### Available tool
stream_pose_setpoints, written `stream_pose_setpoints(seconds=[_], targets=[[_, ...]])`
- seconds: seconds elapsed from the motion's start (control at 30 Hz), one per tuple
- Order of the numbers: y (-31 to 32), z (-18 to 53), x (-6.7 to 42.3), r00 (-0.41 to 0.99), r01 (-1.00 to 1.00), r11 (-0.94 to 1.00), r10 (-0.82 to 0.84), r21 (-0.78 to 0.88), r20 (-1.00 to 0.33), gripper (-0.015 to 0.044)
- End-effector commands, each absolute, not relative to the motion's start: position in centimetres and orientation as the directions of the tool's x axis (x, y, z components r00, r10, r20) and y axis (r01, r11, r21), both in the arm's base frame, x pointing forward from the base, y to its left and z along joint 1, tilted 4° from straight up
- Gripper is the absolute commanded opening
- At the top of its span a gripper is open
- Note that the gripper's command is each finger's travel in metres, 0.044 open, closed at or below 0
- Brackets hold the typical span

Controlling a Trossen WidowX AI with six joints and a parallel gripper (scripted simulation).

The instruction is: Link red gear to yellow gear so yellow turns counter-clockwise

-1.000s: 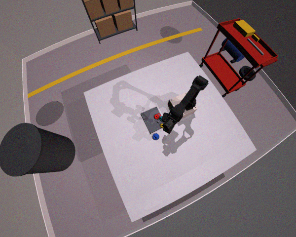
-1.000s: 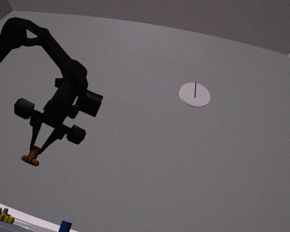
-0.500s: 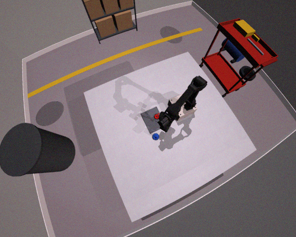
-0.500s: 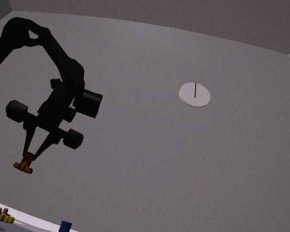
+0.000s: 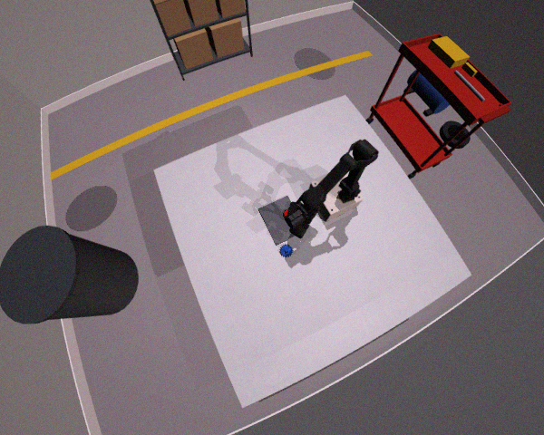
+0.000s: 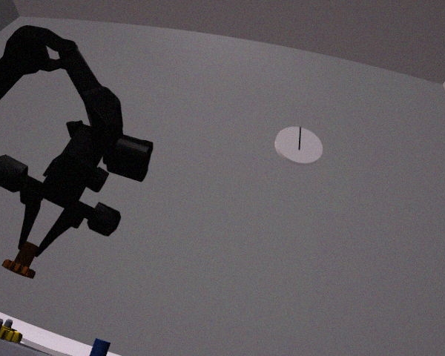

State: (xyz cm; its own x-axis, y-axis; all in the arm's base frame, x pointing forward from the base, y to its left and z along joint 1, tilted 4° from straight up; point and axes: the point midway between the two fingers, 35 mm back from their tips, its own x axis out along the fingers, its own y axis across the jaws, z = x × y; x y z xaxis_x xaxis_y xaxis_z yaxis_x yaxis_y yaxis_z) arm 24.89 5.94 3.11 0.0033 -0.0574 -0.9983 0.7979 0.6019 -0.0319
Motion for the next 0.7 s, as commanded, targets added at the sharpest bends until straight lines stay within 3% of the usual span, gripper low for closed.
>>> stream_pose_setpoints(seconds=[0.0,0.67], targets=[[5.2,2.5,24.9,0.001,0.796,0.603,-0.063,-0.037,-0.998,0.0],[2.9,1.1,24.9,0.0,0.799,0.6,-0.066,-0.039,-0.998,0.0]])
